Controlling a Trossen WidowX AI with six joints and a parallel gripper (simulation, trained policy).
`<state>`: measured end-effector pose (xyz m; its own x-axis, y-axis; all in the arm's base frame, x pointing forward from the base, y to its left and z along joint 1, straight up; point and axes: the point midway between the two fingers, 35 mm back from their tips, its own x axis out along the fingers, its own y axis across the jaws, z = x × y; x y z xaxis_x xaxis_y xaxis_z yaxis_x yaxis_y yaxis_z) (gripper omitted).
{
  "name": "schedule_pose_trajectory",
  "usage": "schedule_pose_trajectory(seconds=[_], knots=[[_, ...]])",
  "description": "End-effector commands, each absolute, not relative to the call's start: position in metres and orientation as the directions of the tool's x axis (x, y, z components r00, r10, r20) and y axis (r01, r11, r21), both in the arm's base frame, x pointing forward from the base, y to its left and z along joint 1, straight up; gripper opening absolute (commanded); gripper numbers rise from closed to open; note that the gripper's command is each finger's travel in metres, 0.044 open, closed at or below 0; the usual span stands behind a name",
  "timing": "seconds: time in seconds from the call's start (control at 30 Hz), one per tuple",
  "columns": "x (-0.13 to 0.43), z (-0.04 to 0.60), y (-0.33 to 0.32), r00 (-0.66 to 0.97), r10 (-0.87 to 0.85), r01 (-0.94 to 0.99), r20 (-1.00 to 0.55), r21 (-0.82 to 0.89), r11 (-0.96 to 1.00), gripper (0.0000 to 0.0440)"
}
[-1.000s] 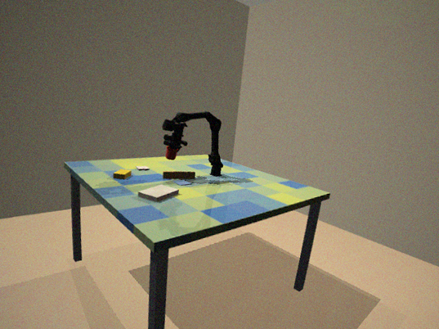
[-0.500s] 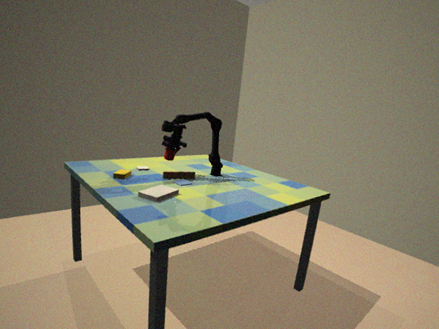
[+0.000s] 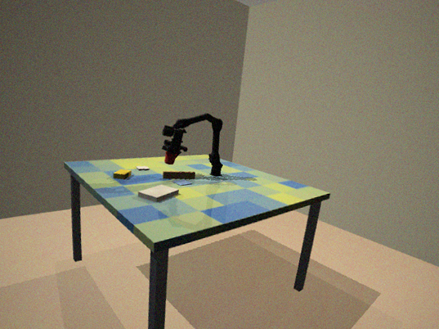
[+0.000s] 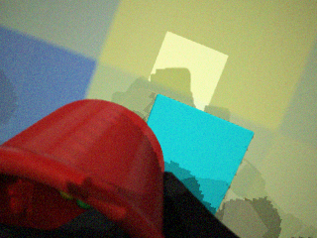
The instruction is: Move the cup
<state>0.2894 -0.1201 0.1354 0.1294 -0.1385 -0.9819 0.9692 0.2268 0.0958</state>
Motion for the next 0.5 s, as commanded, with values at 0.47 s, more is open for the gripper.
schedule_pose_trajectory(seconds=[0.47], knots=[[0.266,0.091,-0.115,0.107,-0.125,0.981,-0.986,0.084,0.178,0.0000]])
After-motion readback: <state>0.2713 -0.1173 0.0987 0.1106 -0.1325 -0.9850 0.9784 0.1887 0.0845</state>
